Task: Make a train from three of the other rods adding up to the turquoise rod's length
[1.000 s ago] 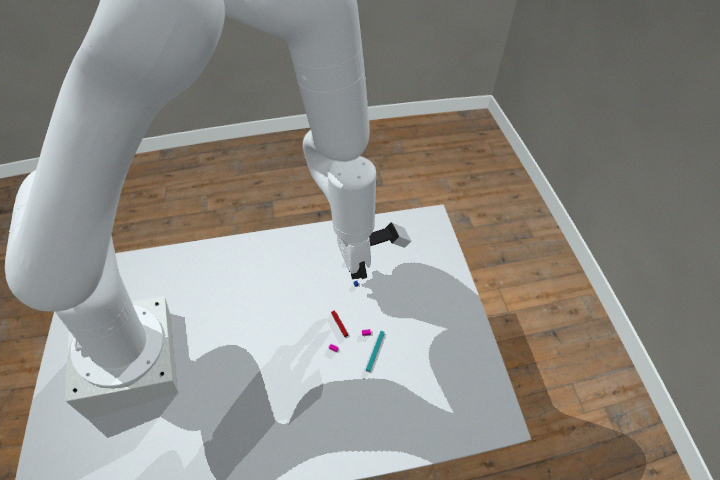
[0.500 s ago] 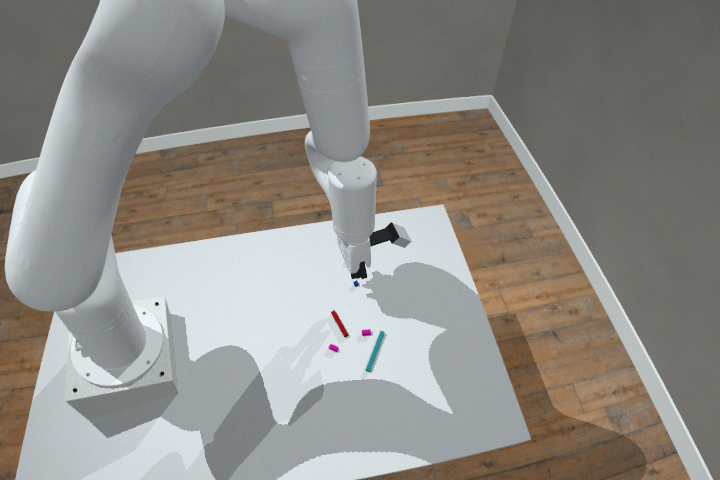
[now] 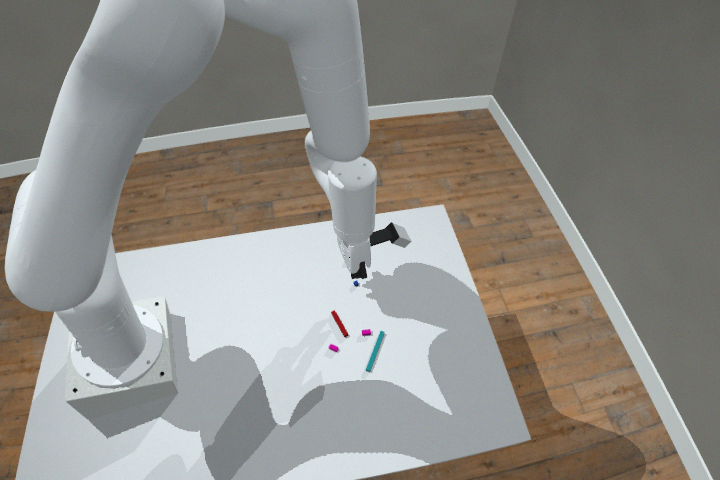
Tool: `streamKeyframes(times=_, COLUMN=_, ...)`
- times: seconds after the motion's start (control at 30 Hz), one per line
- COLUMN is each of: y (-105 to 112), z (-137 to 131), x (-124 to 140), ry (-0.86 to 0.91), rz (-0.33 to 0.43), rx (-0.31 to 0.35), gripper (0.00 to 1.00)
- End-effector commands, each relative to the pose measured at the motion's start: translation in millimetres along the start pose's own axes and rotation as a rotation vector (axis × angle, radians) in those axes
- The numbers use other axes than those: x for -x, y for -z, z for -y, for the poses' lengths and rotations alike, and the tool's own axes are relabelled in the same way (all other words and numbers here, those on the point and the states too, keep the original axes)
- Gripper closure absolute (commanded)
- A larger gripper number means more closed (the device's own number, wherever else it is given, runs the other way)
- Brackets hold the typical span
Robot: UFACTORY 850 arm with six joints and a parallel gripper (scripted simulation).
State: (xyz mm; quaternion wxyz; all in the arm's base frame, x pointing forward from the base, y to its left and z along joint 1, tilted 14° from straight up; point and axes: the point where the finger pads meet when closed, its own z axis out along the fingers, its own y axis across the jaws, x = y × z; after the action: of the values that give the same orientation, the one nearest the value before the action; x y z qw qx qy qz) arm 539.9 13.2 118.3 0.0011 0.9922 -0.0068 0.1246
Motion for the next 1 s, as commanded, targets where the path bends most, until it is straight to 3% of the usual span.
streamKeyframes(times=0.0, y=0.0, z=0.1, x=-0.8, ry=0.000, rz=-0.002, rx=0.000, gripper=0.76)
streamKeyframes(times=0.3, y=-4.1, z=0.2, x=-0.8, ry=0.000, rz=-0.002, rx=0.002, gripper=0.76)
streamKeyframes(times=0.67, y=-31.3, z=0.9, x=-0.7, ry=0.000, rz=-0.002, rx=0.002, gripper=0.76)
streamKeyframes(times=0.97, y=-41.2, z=1.2, x=-0.7, ry=0.000, rz=-0.002, rx=0.002, gripper=0.76)
